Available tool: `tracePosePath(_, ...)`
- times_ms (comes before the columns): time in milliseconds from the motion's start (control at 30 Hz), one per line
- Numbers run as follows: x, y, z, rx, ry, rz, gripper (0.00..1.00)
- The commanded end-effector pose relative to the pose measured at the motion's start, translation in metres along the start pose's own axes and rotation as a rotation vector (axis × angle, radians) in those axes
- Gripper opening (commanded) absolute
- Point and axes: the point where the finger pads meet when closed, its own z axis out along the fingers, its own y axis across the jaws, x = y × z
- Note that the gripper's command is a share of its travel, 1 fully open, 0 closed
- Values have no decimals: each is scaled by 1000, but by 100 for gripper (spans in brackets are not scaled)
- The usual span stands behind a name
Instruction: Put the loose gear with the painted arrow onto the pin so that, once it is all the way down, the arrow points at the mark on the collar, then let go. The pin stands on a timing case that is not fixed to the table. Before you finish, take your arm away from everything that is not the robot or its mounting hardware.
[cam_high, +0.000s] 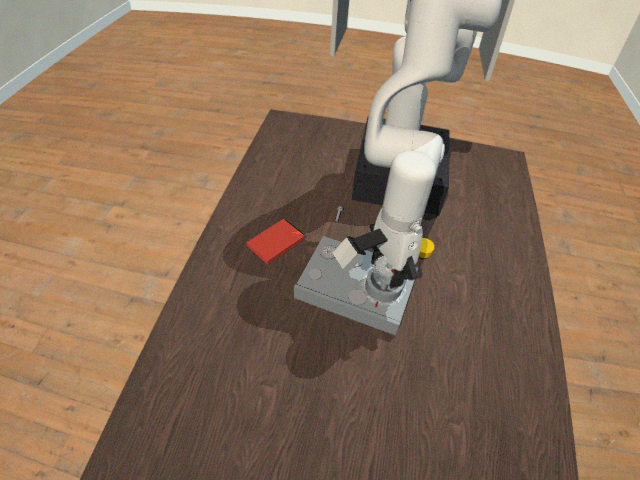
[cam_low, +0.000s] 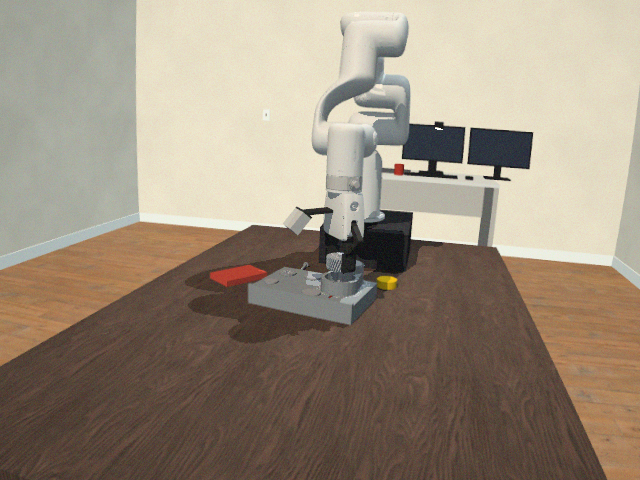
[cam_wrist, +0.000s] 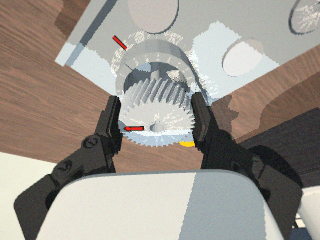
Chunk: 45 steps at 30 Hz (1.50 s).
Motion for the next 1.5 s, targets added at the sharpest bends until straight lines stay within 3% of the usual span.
tracePosePath(0,1,-1,-1,4,3,0,0)
tracePosePath(1133,1,-1,1,4,3,0,0)
tracePosePath(1167,1,-1,1,4,3,0,100)
tracePosePath(1467,1,-1,1,4,3,0,100)
